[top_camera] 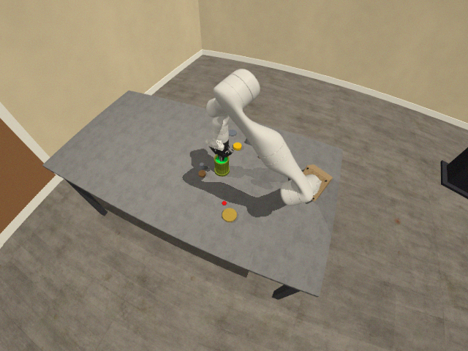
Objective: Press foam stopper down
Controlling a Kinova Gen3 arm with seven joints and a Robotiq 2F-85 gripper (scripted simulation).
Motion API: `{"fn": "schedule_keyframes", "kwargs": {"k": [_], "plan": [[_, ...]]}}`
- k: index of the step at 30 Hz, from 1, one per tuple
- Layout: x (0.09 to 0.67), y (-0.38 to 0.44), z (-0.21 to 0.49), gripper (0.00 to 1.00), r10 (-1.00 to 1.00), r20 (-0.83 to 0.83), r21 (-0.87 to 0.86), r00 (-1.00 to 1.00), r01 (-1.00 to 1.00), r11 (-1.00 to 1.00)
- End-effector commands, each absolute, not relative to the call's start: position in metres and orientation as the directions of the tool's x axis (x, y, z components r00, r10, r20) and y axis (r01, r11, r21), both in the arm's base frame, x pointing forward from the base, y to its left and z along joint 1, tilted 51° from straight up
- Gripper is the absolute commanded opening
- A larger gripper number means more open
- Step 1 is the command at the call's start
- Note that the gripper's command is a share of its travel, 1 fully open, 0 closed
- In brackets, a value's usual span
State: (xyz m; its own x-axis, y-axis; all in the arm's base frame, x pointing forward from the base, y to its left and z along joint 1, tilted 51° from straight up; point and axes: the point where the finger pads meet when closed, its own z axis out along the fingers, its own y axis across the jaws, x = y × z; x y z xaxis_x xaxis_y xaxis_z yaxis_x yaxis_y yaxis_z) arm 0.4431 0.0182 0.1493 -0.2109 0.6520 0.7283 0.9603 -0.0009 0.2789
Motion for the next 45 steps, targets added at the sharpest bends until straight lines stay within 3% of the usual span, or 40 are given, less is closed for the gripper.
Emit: {"fn": "schedule_keyframes", "kwargs": {"k": [1, 45], "plan": [[0.443, 0.020, 0.149, 0.00, 0.650, 0.730, 0.278, -0.212, 0.960, 0.001], [0.438, -0.004, 0.168, 0.00, 0.650, 0.730, 0.278, -0.212, 0.960, 0.001]]}}
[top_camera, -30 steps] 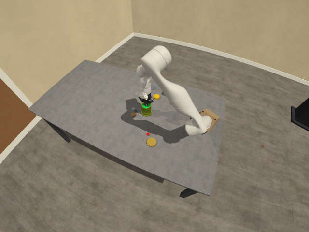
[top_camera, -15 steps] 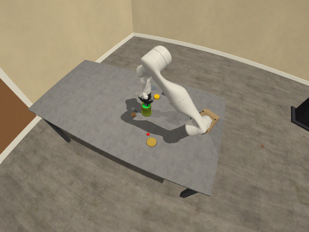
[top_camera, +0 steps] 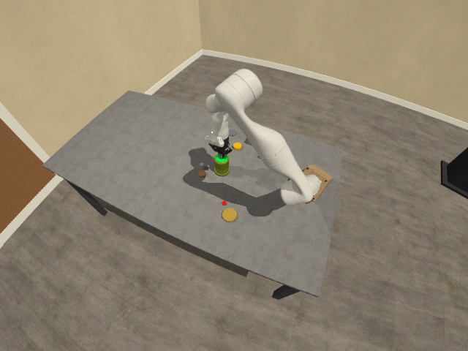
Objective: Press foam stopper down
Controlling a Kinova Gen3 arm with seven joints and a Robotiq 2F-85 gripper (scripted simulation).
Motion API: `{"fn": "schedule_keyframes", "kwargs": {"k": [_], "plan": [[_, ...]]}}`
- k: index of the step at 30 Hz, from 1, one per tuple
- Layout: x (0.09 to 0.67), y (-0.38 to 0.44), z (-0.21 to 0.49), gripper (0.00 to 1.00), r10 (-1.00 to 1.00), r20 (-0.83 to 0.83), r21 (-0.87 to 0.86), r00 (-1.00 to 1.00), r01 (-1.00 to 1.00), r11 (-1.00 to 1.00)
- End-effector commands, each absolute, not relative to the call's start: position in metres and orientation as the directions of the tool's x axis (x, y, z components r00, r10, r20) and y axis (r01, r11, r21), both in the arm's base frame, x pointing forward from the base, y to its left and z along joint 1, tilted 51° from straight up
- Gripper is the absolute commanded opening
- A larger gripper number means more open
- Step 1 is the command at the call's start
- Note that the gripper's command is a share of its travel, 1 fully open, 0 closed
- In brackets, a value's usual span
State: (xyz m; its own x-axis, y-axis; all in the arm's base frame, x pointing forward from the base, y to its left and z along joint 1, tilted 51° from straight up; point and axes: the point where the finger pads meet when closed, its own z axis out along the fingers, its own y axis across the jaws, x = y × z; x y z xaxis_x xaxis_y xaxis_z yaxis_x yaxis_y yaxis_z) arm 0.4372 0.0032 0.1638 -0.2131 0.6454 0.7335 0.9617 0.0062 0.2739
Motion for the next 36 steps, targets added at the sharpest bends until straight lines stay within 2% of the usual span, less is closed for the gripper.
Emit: {"fn": "schedule_keyframes", "kwargs": {"k": [1, 36], "plan": [[0.437, -0.006, 0.170, 0.00, 0.650, 0.730, 0.278, -0.212, 0.960, 0.001], [0.431, -0.029, 0.189, 0.00, 0.650, 0.730, 0.278, -0.212, 0.960, 0.001]]}}
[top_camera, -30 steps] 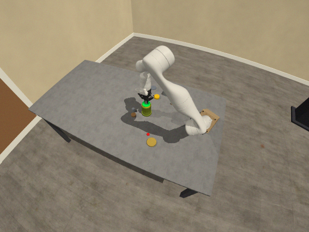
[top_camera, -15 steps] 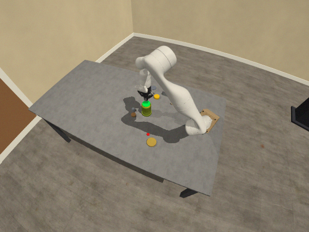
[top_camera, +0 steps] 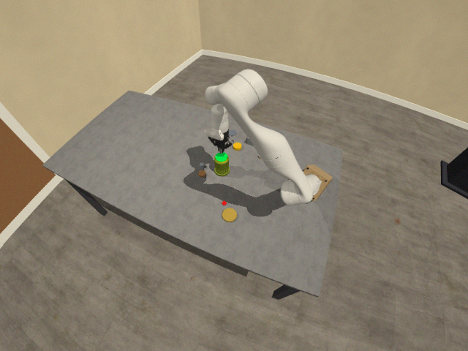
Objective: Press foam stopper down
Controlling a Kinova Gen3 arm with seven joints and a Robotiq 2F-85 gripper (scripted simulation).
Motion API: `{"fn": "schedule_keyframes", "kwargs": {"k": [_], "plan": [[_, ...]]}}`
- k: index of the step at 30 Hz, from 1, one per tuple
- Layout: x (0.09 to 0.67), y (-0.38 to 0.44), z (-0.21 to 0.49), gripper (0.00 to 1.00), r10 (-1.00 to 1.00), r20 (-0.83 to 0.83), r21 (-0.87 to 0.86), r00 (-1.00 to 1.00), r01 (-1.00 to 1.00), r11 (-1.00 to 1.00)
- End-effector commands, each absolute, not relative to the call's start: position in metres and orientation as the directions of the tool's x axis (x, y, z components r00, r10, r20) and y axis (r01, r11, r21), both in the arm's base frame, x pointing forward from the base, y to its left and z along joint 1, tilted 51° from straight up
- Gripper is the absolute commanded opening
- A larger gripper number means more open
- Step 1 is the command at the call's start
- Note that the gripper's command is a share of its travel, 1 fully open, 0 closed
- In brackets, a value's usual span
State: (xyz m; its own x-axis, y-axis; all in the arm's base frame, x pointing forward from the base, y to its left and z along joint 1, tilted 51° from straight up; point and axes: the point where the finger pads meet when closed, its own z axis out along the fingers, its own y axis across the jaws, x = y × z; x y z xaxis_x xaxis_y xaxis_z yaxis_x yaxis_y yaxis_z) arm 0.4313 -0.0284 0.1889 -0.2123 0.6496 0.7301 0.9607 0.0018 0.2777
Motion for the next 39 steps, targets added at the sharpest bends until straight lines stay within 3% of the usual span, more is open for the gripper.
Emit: {"fn": "schedule_keyframes", "kwargs": {"k": [1, 39], "plan": [[0.431, -0.029, 0.189, 0.00, 0.650, 0.730, 0.278, -0.212, 0.960, 0.001], [0.437, -0.005, 0.169, 0.00, 0.650, 0.730, 0.278, -0.212, 0.960, 0.001]]}}
